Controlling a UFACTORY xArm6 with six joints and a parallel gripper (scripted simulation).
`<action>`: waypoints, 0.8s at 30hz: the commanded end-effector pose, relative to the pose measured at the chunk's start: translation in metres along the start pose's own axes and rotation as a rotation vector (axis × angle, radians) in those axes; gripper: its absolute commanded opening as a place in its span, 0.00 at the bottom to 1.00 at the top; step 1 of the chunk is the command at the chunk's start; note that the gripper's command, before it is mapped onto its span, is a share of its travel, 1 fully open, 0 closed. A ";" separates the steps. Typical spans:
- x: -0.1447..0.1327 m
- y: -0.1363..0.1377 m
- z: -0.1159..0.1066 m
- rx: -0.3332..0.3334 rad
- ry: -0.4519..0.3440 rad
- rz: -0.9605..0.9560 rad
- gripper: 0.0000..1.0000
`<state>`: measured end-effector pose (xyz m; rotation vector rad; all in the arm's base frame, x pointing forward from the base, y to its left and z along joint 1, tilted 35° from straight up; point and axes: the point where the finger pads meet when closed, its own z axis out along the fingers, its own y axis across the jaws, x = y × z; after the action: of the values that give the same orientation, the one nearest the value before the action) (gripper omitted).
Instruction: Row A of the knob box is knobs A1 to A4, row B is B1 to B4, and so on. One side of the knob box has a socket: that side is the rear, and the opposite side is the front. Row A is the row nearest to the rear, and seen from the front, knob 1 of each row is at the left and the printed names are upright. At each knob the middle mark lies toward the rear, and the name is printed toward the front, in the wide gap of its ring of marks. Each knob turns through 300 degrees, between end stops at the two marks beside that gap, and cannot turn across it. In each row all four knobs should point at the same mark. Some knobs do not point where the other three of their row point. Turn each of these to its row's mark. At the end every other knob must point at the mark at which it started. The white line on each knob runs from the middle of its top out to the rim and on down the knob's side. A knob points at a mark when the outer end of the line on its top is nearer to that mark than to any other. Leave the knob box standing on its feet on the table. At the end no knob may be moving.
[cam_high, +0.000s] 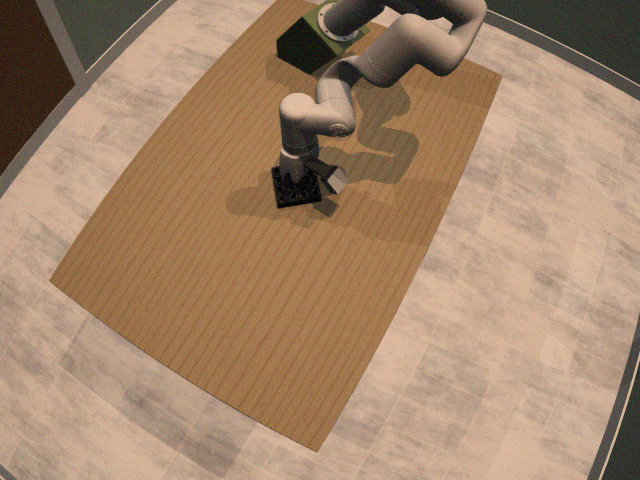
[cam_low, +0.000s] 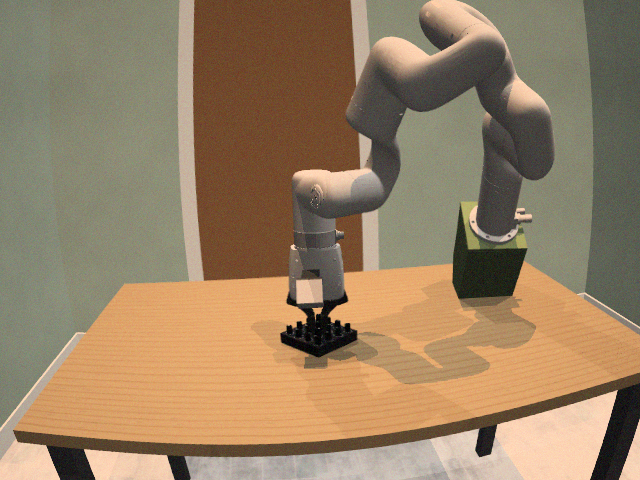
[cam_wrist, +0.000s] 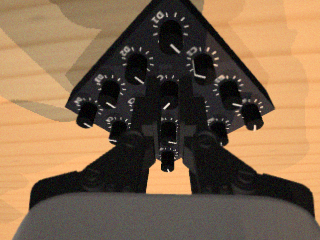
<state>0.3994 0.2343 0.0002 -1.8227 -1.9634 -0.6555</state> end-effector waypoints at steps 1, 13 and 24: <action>0.000 0.001 -0.001 0.007 -0.008 0.116 0.08; 0.000 0.001 -0.001 0.006 -0.009 0.421 0.08; 0.000 0.001 -0.001 0.005 -0.010 0.608 0.08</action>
<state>0.3995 0.2343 0.0002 -2.2047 -1.3888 -0.4767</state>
